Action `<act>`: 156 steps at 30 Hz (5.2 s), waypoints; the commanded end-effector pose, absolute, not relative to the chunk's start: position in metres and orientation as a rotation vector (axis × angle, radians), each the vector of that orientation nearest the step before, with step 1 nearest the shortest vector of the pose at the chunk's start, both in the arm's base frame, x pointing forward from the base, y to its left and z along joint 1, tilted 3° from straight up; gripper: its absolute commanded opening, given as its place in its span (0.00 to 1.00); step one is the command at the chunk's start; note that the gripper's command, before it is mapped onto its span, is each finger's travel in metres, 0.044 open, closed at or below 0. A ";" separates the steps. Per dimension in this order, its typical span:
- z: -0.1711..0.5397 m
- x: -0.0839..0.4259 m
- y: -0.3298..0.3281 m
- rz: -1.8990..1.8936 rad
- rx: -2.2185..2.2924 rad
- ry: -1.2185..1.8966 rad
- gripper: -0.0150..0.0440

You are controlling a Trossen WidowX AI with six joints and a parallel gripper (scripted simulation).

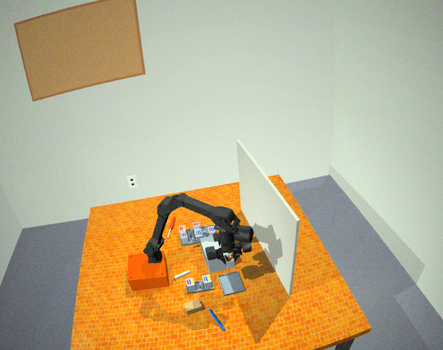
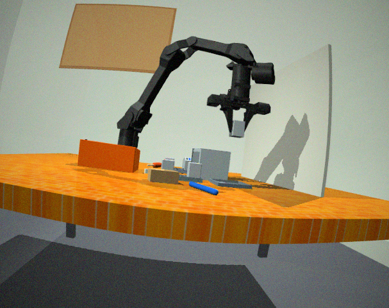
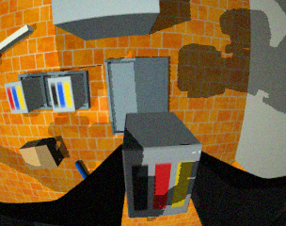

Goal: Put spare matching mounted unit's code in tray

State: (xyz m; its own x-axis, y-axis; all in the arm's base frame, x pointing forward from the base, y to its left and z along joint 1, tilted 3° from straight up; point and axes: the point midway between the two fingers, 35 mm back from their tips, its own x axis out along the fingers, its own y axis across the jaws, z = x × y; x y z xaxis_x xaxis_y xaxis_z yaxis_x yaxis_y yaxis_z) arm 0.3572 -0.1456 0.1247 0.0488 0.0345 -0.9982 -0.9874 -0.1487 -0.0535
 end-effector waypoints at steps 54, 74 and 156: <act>0.071 0.365 -0.145 1.297 -1.320 1.068 0.25; 0.052 0.365 -0.144 1.297 -1.319 1.068 0.25; 0.008 0.362 -0.140 1.299 -1.324 1.069 1.00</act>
State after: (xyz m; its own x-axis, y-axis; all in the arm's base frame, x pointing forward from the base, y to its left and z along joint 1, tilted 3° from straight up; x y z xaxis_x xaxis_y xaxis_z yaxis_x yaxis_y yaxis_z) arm 0.3596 -0.1385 -0.0017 0.0439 0.0371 -0.9983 -0.9865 -0.1565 -0.0492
